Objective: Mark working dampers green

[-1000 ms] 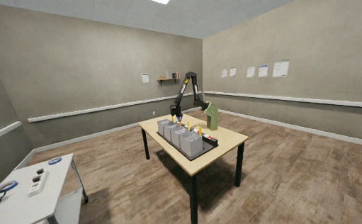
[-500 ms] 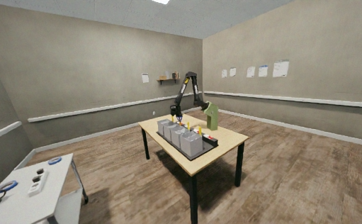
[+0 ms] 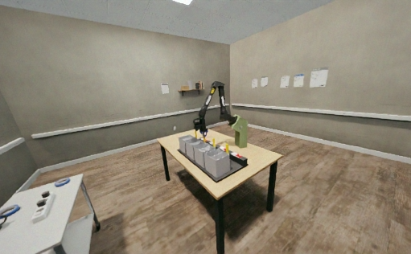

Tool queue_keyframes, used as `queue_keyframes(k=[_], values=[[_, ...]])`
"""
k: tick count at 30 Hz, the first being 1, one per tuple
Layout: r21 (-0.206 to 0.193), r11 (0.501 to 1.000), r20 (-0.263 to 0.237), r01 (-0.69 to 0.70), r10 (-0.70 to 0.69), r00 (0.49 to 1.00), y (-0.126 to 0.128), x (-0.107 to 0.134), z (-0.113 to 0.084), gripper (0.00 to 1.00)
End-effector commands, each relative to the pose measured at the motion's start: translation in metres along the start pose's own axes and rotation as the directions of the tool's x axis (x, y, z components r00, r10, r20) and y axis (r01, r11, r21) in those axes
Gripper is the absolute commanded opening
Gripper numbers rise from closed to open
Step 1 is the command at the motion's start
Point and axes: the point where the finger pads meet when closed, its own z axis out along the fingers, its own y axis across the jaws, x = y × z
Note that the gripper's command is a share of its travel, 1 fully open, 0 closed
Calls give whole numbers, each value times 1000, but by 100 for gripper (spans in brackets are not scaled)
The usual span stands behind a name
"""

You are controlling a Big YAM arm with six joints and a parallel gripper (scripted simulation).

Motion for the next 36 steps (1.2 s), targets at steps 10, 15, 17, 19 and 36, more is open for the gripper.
queue_keyframes(k=[10,15,17,19,36], values=[[5,1000,61,-14,14,998,-5,-25,-51,36],[5,1000,63,-15,15,998,-6,-24,-68,36],[5,1000,64,-16,15,998,-6,-24,-72,36],[5,1000,64,-16,16,998,-6,-24,-76,36],[25,1000,38,-12,11,999,2,-81,-79,36]])
